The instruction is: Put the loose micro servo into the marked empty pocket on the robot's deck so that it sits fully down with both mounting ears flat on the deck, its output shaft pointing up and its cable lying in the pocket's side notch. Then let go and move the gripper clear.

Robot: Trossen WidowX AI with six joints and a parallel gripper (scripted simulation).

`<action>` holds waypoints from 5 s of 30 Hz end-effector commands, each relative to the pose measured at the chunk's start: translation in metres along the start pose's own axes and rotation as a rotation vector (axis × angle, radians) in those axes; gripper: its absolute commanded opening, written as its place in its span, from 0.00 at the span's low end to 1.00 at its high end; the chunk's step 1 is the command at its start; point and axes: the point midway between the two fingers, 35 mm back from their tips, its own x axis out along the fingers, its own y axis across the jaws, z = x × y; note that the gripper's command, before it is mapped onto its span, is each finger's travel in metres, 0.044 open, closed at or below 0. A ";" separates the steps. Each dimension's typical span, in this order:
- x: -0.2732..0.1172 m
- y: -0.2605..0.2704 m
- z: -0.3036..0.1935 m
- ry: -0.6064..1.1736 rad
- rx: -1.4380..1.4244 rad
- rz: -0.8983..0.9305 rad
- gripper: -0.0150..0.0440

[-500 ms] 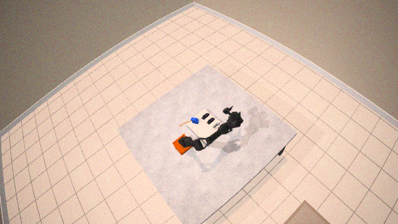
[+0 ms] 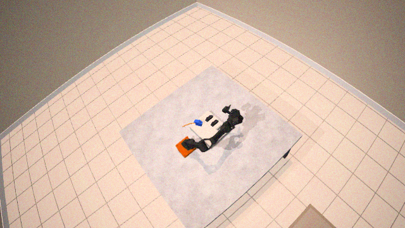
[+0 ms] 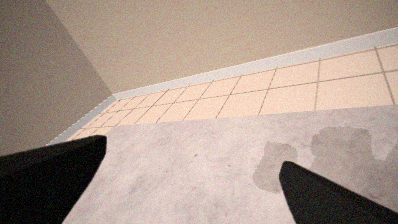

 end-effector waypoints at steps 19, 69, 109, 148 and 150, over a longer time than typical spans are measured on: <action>0.041 0.108 -0.095 0.440 -0.295 0.176 1.00; -0.048 0.229 -0.250 1.318 -1.467 0.633 1.00; -0.057 0.210 -0.293 1.433 -1.689 0.703 1.00; -0.072 0.221 -0.270 1.433 -1.689 0.704 0.25; -0.072 0.220 -0.270 1.433 -1.689 0.704 0.25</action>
